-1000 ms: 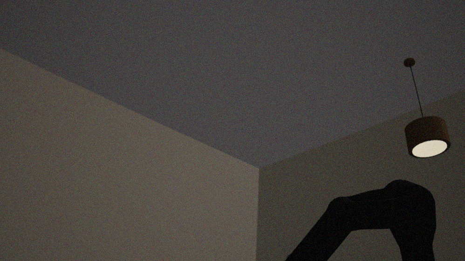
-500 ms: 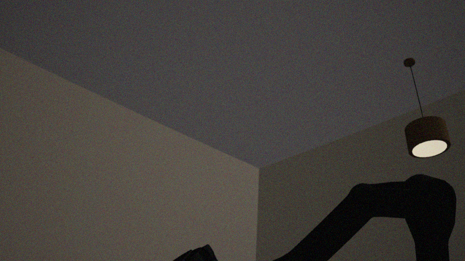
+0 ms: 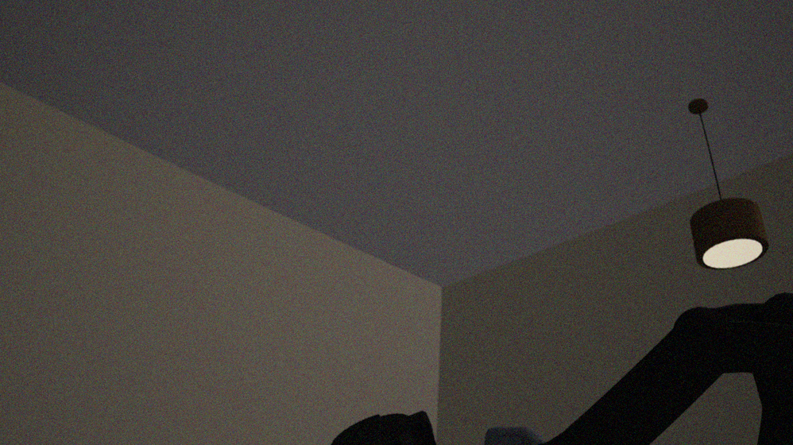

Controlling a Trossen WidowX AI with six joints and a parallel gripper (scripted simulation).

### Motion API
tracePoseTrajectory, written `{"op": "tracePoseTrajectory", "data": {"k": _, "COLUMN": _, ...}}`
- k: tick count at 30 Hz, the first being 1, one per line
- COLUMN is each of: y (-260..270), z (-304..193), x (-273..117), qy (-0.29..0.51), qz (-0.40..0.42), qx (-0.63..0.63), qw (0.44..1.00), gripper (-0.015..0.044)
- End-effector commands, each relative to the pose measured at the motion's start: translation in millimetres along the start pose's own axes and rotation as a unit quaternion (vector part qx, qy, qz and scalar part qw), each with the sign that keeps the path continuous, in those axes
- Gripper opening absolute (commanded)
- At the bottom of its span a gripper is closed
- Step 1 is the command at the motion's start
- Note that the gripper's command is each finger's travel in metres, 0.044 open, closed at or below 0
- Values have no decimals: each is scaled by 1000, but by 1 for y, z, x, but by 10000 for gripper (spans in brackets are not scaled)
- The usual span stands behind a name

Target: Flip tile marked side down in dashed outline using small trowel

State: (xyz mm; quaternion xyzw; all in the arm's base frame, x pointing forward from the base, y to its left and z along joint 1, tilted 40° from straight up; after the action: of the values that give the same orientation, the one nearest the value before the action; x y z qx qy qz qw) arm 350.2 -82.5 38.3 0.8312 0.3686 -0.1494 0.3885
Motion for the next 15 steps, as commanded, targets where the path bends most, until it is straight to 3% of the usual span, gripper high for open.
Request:
{"op": "tracePoseTrajectory", "data": {"k": 1, "y": 4, "z": -5, "x": -3, "qy": 4, "qz": 10, "qx": -16, "qw": 1000, "gripper": 0}}
{"op": "tracePoseTrajectory", "data": {"k": 15, "y": -5, "z": -4, "x": 6, "qy": 4, "qz": 9, "qx": -16, "qw": 1000, "gripper": 0}}
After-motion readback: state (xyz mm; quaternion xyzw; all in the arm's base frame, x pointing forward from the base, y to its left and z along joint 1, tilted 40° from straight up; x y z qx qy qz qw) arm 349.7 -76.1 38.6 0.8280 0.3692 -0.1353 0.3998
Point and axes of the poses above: the point midway between the two fingers, 35 mm back from their tips, its own x axis out along the fingers, its own y axis across the jaws, z = x × y, the point moved 8 cm from there along -x, back along the fingers, and after that the axes turned 8 degrees about x, right-handed, at the moved point
